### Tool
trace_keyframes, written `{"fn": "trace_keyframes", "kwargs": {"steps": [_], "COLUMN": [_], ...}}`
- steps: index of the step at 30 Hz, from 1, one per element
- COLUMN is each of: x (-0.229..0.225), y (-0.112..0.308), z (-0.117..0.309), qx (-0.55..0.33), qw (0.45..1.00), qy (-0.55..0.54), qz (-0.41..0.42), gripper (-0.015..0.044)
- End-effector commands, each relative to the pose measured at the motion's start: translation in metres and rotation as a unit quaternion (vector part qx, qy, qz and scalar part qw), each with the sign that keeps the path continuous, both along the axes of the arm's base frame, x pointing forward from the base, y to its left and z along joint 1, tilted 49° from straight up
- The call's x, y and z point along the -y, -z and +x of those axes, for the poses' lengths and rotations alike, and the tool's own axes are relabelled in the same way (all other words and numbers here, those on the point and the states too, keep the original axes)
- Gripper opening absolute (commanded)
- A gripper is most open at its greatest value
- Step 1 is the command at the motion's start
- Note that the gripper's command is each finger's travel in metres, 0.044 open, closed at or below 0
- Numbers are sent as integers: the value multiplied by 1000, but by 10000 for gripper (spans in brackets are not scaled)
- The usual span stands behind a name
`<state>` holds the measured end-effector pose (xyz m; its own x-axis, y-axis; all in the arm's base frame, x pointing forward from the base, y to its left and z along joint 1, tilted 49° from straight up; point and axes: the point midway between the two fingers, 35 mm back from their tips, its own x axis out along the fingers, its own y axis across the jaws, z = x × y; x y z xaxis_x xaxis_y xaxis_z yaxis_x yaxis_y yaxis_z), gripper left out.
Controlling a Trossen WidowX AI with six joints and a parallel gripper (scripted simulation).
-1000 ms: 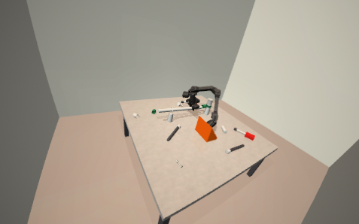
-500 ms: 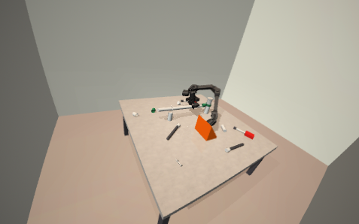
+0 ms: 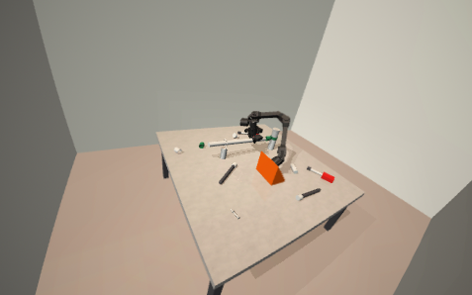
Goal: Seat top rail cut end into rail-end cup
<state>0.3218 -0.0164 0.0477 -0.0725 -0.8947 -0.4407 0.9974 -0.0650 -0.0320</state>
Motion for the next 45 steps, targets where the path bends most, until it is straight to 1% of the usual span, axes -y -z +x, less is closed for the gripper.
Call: {"fn": "trace_keyframes", "kwargs": {"steps": [1,7,45], "x": [6,11,9], "y": [-8,-12,-12], "z": [1,0,-1], "qx": [5,4,1], "qw": [1000,1000,1000], "qy": [-2,-1,2], "qz": [-2,-2,-5], "gripper": [0,0,0]}}
